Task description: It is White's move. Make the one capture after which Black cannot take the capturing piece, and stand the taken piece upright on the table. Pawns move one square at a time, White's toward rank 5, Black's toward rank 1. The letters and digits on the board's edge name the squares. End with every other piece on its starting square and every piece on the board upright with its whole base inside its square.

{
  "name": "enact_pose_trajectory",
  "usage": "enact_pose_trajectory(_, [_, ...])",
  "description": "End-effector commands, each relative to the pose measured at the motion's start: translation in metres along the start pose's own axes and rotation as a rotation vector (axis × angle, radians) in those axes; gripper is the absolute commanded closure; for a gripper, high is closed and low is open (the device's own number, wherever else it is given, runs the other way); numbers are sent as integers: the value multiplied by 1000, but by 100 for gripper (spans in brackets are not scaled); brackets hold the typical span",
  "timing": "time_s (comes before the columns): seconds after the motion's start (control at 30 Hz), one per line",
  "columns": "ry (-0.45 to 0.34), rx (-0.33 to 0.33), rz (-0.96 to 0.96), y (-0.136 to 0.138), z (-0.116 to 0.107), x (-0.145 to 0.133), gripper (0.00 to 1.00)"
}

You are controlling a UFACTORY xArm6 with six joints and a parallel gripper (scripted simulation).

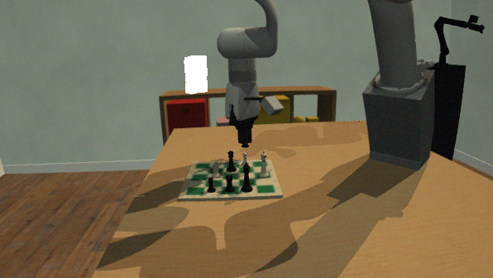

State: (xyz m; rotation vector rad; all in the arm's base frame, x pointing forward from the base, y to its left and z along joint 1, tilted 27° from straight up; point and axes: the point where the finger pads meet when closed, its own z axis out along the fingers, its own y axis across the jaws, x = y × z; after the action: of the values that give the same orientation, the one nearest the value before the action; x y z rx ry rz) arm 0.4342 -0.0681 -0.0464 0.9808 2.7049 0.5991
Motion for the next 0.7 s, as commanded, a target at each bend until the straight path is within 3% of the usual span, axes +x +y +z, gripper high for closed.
enact_pose_trajectory(0.0, [-7, -5, -1, 1, 23, -3, 100])
enact_pose_trajectory(0.67, [-7, -5, -1, 1, 32, -3, 100])
